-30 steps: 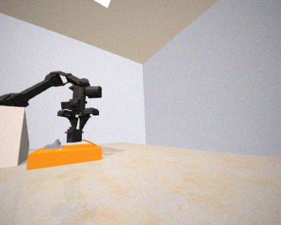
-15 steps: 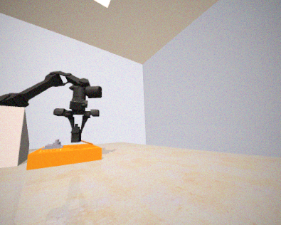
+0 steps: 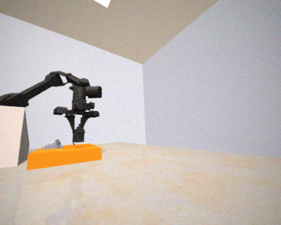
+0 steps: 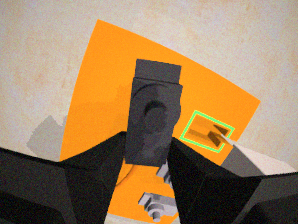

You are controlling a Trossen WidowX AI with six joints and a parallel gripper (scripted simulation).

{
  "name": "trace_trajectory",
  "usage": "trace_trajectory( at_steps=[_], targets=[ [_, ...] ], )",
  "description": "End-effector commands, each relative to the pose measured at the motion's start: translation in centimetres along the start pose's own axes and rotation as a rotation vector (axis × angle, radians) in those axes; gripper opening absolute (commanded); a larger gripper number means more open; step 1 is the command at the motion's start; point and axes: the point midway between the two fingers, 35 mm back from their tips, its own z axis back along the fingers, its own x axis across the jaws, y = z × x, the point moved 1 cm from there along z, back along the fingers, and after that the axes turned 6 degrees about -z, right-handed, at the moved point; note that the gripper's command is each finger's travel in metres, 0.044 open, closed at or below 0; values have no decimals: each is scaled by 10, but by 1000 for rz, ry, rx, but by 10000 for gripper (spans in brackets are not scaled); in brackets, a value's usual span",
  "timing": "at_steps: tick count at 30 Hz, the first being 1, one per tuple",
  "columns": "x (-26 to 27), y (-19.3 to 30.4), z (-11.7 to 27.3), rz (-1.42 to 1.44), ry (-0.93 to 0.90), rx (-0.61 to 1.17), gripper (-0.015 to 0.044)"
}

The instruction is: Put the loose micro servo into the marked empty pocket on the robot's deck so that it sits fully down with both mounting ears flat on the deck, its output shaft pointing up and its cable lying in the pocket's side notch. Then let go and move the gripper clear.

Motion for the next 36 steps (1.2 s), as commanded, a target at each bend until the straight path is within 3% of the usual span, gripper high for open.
trace_trajectory(
  at_steps=[1,36],
  targets=[
    [0,-1,1,143,3,-5,0],
    [0,-1,1,1302,5,-2,0]
  ],
)
